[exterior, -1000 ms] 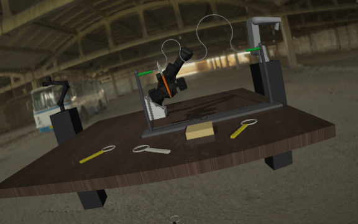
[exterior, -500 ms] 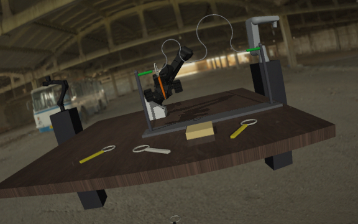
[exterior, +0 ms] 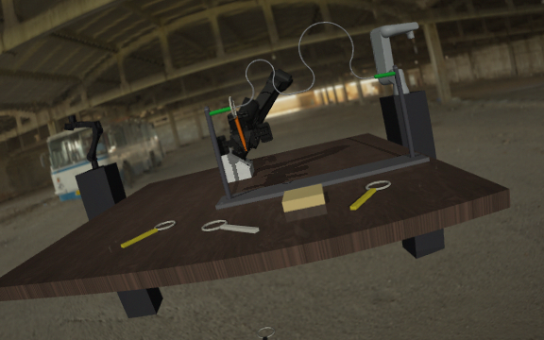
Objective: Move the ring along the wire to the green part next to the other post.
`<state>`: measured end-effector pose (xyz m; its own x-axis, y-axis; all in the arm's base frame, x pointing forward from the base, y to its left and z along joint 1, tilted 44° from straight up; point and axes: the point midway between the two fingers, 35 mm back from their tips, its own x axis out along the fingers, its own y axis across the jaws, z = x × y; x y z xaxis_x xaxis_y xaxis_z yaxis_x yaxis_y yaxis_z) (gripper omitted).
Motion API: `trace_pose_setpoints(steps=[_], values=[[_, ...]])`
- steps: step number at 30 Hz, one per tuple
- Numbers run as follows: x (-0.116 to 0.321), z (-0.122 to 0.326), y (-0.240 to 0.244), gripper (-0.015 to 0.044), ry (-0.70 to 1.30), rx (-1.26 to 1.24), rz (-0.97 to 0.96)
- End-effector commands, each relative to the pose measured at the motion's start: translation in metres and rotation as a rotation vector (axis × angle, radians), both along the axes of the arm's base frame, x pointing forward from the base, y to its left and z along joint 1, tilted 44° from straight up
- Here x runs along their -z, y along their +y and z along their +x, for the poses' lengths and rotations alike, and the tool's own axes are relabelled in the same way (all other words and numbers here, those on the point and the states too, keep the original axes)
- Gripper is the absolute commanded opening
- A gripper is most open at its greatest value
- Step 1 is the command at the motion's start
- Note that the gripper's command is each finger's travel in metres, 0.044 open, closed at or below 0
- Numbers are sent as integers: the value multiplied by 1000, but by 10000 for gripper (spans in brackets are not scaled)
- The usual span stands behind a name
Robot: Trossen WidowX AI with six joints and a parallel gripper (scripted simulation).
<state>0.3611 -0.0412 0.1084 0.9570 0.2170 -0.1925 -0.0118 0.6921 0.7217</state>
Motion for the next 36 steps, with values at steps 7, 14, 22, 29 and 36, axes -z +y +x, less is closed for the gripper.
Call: trace_pose_setpoints(steps=[7, 14, 22, 29, 36], values=[[9, -1, -8, -150, 5, 1, -1], [14, -2, -13, -150, 5, 1, -2], [18, -2, -14, -150, 5, 2, -2], [26, -1, -6, -150, 5, 2, -1], [33, 0, 0, -150, 4, 2, -1]])
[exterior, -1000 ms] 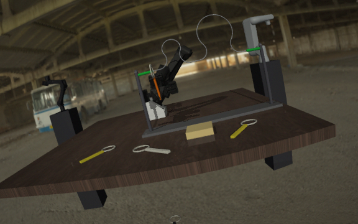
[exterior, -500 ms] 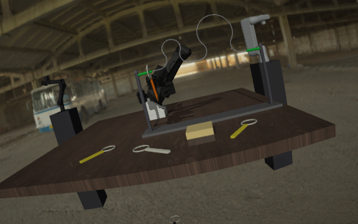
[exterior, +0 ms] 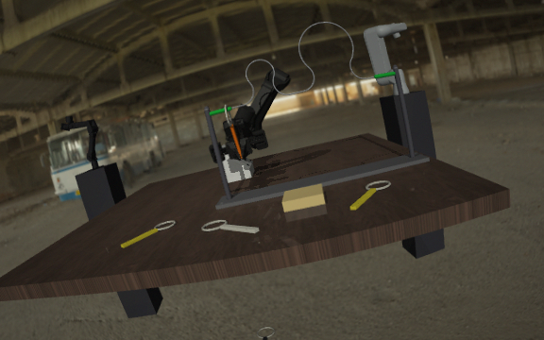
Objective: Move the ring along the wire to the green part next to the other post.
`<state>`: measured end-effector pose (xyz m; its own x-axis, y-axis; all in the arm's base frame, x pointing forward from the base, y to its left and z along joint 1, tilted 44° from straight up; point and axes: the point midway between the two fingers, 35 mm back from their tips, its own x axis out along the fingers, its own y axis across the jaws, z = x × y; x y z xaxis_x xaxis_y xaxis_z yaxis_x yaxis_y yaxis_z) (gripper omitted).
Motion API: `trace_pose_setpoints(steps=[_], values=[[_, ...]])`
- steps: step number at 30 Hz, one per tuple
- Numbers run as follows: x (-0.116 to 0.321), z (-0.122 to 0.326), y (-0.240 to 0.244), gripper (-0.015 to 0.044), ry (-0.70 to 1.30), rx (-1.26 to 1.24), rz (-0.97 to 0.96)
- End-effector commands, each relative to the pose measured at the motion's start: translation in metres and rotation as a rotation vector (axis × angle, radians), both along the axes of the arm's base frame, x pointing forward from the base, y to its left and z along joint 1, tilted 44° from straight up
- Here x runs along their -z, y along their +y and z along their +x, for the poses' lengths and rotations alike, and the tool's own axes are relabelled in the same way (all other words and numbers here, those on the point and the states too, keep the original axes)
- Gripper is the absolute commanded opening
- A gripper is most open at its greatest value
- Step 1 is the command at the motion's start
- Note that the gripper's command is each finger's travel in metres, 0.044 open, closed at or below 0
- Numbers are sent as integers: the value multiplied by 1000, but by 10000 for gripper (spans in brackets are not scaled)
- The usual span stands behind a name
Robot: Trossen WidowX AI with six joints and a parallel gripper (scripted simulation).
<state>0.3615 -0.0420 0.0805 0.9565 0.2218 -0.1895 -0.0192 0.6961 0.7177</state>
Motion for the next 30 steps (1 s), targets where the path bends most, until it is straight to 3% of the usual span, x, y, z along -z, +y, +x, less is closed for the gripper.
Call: trace_pose_setpoints(steps=[1, 26, 30], values=[[5, -1, 1, -150, 9, 8, 5], [5, -1, 1, -150, 9, 8, 5], [4, -1, 1, -45, 5, 3, 1]])
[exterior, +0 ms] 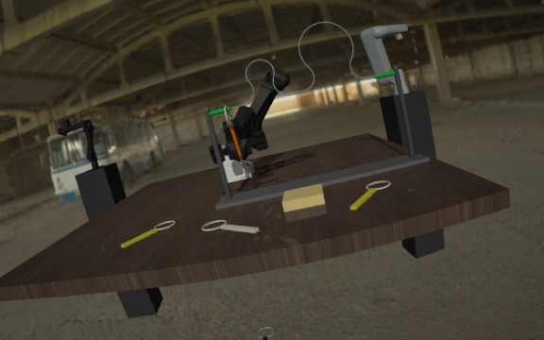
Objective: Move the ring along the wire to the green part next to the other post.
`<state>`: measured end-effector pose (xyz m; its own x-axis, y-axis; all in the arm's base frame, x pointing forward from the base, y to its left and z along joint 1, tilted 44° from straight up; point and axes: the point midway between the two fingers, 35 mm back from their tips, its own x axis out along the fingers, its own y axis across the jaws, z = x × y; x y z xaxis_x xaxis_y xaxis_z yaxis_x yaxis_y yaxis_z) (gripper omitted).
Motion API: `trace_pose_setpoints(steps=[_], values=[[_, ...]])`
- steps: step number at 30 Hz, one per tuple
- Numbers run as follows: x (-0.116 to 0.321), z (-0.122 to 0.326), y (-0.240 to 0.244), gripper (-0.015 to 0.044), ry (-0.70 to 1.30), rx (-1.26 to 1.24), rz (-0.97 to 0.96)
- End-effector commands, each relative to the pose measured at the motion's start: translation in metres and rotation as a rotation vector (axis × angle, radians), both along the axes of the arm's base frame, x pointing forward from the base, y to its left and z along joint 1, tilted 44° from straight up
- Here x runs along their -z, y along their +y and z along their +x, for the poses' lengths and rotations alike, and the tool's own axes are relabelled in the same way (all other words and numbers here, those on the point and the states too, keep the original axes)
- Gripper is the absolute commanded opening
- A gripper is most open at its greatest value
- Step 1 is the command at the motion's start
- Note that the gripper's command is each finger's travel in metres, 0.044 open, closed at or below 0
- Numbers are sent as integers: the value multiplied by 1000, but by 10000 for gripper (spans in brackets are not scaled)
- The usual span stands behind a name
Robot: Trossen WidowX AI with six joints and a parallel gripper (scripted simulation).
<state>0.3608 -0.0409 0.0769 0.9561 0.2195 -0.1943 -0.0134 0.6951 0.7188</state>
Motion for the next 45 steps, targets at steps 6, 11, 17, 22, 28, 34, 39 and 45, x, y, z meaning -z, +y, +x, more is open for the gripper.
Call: trace_pose_setpoints(steps=[6, 11, 17, 22, 28, 34, 39, 45], values=[[0, 0, 0, 113, 0, 0, 0], [-2, -8, -3, 160, 1, 1, 0], [-6, -28, -8, 160, 5, 3, 1], [-8, -45, -11, 160, 6, 5, 2], [-8, -48, -12, 160, 6, 5, 2], [-8, -48, -12, 160, 6, 5, 2], [-8, -48, -12, 160, 6, 5, 2], [-8, -48, -12, 160, 6, 5, 2]])
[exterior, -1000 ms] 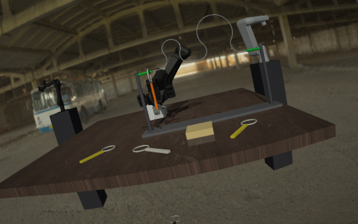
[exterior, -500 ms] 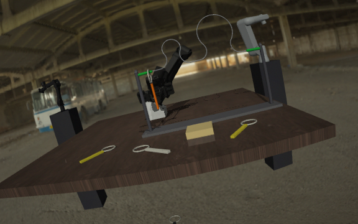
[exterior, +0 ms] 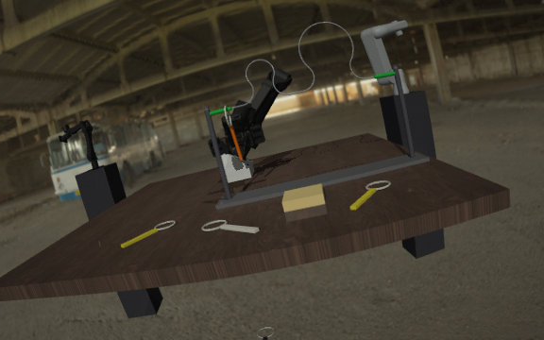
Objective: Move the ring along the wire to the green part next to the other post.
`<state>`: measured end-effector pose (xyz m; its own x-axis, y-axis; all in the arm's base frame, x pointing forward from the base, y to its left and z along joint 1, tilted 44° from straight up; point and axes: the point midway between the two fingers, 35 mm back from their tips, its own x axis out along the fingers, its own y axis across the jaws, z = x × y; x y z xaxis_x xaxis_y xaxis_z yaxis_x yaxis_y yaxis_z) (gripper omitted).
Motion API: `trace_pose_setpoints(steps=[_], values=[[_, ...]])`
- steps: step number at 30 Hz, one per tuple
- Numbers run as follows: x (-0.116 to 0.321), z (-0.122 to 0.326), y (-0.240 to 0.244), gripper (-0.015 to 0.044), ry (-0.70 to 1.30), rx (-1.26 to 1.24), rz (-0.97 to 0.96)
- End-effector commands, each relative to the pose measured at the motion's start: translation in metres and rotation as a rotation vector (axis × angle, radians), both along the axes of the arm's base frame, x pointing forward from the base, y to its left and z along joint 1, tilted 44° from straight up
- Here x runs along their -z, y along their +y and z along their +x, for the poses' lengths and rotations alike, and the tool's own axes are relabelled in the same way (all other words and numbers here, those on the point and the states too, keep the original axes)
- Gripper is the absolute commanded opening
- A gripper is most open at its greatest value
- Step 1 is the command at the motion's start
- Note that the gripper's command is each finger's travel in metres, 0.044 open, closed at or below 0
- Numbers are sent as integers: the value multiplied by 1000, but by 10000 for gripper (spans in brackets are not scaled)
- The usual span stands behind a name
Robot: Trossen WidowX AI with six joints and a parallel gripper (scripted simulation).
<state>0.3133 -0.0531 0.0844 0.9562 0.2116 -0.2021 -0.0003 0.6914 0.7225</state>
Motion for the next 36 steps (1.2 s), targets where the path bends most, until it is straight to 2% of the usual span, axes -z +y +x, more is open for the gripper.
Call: trace_pose_setpoints(steps=[1, 8, 15, 19, 36], values=[[-1, 0, 1, 160, -3, -4, -3], [-1, 0, 1, 160, -3, -4, -3], [-9, -43, -10, 344, 2, 0, -1], [-10, -48, -11, 440, 2, 0, 0], [-10, -48, -11, 440, 2, 0, 0]])
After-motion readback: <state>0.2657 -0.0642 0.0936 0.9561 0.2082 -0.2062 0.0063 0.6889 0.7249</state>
